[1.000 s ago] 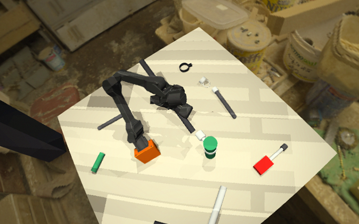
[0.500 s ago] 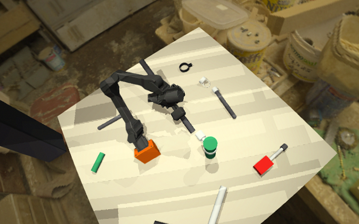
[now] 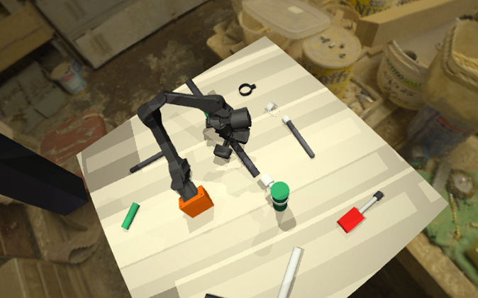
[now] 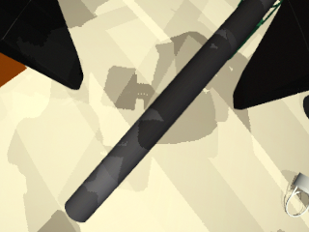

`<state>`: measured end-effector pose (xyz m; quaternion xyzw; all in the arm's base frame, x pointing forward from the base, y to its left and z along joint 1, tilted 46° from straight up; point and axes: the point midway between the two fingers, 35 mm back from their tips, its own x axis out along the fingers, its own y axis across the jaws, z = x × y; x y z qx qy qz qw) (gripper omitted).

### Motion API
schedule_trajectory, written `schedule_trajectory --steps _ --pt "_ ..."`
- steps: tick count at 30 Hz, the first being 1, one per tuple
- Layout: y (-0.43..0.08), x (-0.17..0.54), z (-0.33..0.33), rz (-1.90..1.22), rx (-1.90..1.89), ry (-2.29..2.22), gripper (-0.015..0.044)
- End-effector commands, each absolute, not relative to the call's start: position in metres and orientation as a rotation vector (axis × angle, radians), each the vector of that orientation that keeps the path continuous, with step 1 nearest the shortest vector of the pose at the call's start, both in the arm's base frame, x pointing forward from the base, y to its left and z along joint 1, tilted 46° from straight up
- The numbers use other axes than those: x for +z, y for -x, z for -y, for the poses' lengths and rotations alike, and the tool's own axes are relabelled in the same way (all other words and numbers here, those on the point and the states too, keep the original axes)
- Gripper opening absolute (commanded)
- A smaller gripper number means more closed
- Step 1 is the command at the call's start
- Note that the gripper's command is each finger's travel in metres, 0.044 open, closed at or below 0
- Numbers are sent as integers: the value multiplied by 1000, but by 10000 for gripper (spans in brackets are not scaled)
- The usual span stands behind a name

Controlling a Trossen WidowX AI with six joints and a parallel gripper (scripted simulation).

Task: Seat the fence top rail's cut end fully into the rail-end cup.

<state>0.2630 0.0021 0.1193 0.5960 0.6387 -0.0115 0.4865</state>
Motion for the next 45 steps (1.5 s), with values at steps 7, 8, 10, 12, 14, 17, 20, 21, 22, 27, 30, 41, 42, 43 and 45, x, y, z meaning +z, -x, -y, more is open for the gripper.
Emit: schedule_trajectory --steps 7,8,10,12,14,17,20,21,22,27,30,41,42,43,45 --pt "-264 109 -30 -1762 -607 -1718 440" --pt "-264 109 -30 -1762 -607 -1718 440" --pt "-264 109 -30 -1762 -607 -1718 440" --pt "-264 109 -30 -1762 -607 -1718 440" --pt "-265 107 -32 -1762 -607 -1718 440" --pt "-265 95 -45 -1761 -607 -1718 440" --pt "-265 85 -56 -1762 -605 -1719 440" --pt "-265 85 -56 -1762 -605 -1719 440" --pt "-265 85 -56 -1762 -605 -1719 440" --pt "-265 75 -66 -1762 -605 -1720 440" --pt "-265 74 -67 -1762 -605 -1720 440" --pt "-267 64 -77 -1761 -606 -1719 440" --pt "-267 62 -79 -1761 -606 -1719 440" --pt "-267 61 -80 -1761 -606 -1718 440" --pt "-267 59 -82 -1761 -606 -1718 440"
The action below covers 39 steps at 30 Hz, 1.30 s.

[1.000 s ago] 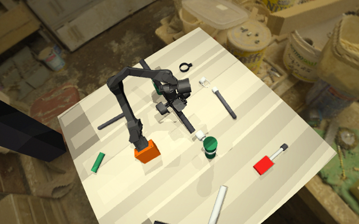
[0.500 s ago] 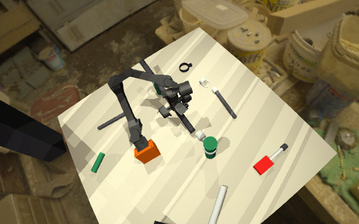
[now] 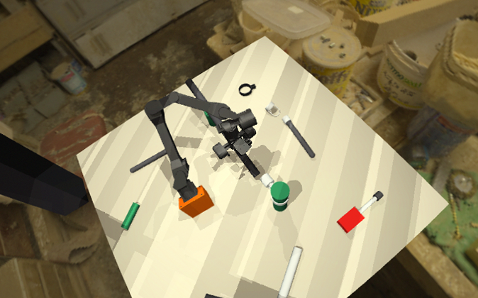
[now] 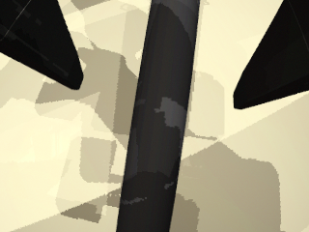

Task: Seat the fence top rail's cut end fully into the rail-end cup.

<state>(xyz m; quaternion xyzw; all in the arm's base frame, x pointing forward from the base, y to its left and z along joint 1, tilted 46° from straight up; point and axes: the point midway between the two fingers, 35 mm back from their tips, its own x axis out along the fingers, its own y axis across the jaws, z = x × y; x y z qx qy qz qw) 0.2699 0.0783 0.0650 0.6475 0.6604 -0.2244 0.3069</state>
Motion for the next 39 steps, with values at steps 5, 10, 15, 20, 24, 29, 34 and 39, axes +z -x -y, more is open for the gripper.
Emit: schedule_trajectory --steps 5,10,15,20,24,29,34,39 --pt "-267 53 -88 -1761 -606 -1719 440" --pt "-267 48 -94 -1761 -605 -1719 440" --pt "-267 42 -100 -1762 -604 -1720 440" --pt "-266 37 -106 -1763 -603 -1721 440" --pt "-266 34 -110 -1764 -602 -1722 440" --pt "-266 34 -110 -1764 -602 -1722 335" --pt "-266 34 -110 -1764 -602 -1722 223" --pt "-266 34 -110 -1764 -602 -1722 190"
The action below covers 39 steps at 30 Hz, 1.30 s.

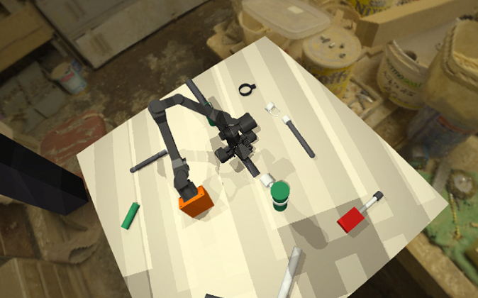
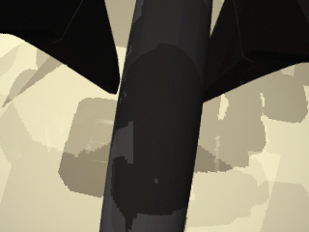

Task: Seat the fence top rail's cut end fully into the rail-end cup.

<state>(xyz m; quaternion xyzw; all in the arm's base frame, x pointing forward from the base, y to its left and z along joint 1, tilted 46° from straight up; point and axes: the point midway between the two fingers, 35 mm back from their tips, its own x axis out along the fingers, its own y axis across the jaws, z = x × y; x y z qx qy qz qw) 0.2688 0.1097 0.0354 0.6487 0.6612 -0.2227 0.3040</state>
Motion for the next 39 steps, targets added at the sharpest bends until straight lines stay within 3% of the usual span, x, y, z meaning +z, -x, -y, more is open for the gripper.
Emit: schedule_trajectory --steps 1,9,14,31,39 --pt "-266 34 -110 -1764 -602 -1722 183" --pt "-266 34 -110 -1764 -602 -1722 130" --pt "-268 37 -108 -1764 -602 -1722 0" --pt "-277 64 -34 -1568 -782 -1522 0" --pt "-276 64 -33 -1565 -785 -1519 0"
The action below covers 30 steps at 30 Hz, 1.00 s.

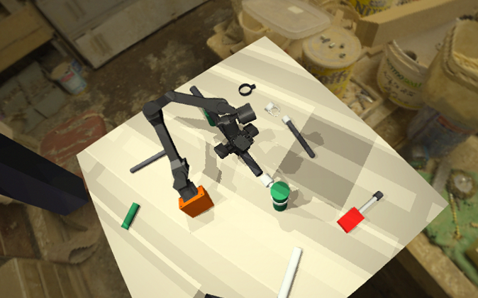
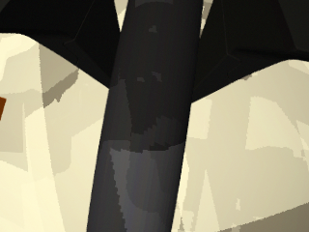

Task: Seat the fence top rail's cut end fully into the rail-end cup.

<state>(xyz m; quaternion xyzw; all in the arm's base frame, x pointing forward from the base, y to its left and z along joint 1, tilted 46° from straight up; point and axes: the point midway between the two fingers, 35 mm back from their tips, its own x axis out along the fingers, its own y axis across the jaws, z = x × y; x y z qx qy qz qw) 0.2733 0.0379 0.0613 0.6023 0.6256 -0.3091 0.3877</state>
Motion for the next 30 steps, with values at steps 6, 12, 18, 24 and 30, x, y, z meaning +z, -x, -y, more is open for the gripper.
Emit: schedule_trajectory --steps 6,12,18,24,30 --pt "-274 62 -36 -1583 -786 -1528 0" --pt "-274 62 -37 -1589 -787 -1531 0" --pt "-275 63 -36 -1589 -787 -1531 0" --pt "-277 64 -33 -1589 -787 -1531 0" --pt "-279 65 -31 -1589 -787 -1531 0"
